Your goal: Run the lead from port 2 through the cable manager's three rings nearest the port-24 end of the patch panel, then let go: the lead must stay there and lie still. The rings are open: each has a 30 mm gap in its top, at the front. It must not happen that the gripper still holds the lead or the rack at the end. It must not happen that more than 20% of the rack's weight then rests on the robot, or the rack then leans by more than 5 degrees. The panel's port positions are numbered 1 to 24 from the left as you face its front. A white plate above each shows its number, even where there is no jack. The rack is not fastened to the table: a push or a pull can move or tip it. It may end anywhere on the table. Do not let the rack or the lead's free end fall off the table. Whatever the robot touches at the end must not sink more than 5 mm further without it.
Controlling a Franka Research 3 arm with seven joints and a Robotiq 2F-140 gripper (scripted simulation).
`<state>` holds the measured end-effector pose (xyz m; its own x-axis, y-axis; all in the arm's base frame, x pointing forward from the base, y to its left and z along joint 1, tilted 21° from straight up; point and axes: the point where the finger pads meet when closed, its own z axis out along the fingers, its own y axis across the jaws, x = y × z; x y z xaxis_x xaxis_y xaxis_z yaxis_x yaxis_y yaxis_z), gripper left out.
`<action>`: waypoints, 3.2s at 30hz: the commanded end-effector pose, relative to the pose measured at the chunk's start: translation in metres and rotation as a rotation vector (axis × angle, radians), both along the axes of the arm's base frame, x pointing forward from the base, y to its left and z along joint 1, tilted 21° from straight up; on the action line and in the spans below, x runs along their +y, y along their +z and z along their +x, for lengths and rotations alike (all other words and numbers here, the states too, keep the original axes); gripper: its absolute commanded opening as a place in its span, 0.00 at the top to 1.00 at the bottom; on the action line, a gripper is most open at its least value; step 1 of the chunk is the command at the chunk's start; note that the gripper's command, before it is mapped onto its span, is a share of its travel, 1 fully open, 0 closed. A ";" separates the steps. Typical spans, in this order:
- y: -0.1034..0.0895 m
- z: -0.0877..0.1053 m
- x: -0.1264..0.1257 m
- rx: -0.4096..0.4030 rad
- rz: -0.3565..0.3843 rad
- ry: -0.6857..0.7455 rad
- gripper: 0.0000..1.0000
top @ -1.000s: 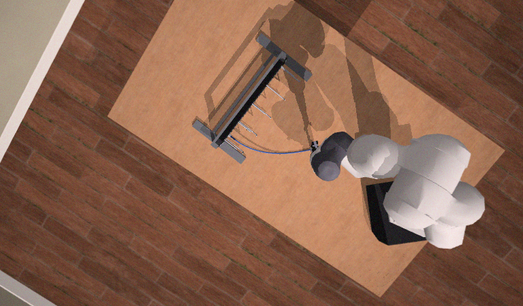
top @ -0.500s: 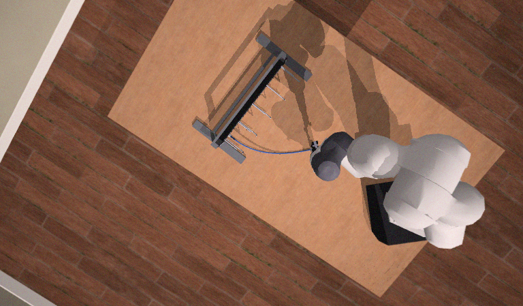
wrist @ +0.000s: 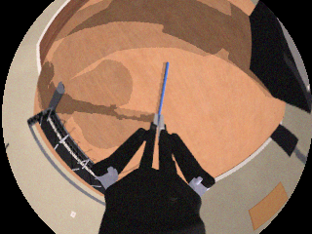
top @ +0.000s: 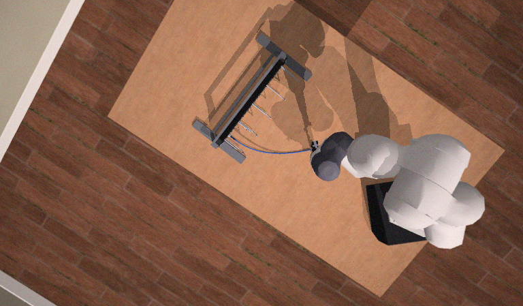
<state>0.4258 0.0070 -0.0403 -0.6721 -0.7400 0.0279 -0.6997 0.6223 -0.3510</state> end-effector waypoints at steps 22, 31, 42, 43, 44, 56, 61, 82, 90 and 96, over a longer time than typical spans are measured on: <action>0.000 0.000 0.000 -0.001 0.002 -0.001 1.00; 0.000 0.000 0.000 -0.001 0.002 -0.001 1.00; 0.006 -0.001 0.002 -0.001 0.002 -0.001 1.00; 0.007 -0.001 0.002 -0.001 0.002 -0.001 1.00; 0.007 -0.001 0.002 -0.001 0.002 -0.001 1.00; 0.018 -0.004 0.005 -0.001 0.002 -0.001 1.00; 0.023 -0.006 0.007 -0.001 0.002 -0.001 1.00; 0.037 -0.009 0.010 -0.001 0.002 -0.001 1.00; 0.037 -0.009 0.010 -0.001 0.002 -0.001 1.00; 0.042 -0.004 0.008 0.001 -0.002 0.012 1.00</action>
<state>0.4198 0.0170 -0.0004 -0.6815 -0.7316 0.0172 -0.6894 0.6339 -0.3506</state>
